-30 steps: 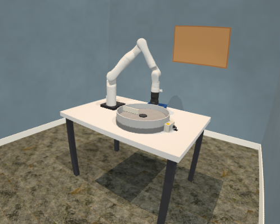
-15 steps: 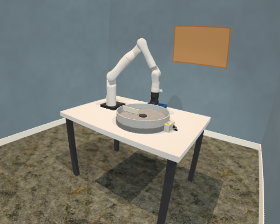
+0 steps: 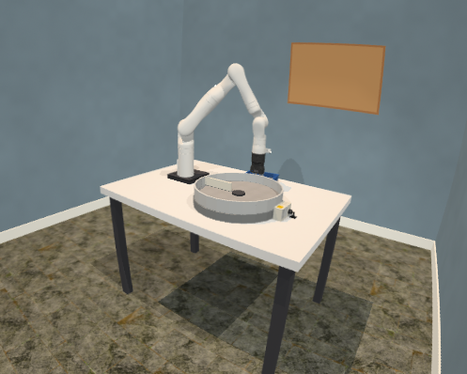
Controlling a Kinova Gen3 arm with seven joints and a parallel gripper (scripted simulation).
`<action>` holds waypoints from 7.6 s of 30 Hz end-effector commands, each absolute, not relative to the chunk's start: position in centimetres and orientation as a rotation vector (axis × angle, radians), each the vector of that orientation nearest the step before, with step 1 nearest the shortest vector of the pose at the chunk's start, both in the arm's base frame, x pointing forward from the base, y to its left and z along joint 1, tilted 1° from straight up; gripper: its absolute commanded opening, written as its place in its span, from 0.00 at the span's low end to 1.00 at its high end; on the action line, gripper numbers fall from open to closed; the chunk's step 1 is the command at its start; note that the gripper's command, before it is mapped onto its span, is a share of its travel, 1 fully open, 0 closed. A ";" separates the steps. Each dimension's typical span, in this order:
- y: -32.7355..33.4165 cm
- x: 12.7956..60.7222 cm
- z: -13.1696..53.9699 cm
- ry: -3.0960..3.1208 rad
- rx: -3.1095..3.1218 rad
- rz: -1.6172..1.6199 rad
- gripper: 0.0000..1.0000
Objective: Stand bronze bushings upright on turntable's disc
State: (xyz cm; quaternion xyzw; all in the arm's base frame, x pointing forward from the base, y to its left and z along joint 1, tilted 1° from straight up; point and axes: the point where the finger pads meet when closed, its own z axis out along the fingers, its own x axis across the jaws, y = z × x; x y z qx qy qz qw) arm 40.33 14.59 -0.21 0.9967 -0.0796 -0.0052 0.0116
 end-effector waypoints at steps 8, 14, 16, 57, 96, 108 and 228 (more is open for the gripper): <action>14.8 40.5 2.8 -0.247 3.111 -0.009 0.00; 14.8 40.5 5.1 -0.247 3.111 -0.009 0.00; 14.8 40.5 5.6 -0.247 3.111 -0.009 0.00; 14.9 40.6 11.9 -0.247 3.111 -0.009 0.00; 12.9 40.1 11.9 -0.247 3.111 -0.009 0.00; 8.7 39.3 12.0 -0.247 3.111 -0.009 0.00; -23.5 32.5 12.1 -0.247 3.111 -0.009 0.00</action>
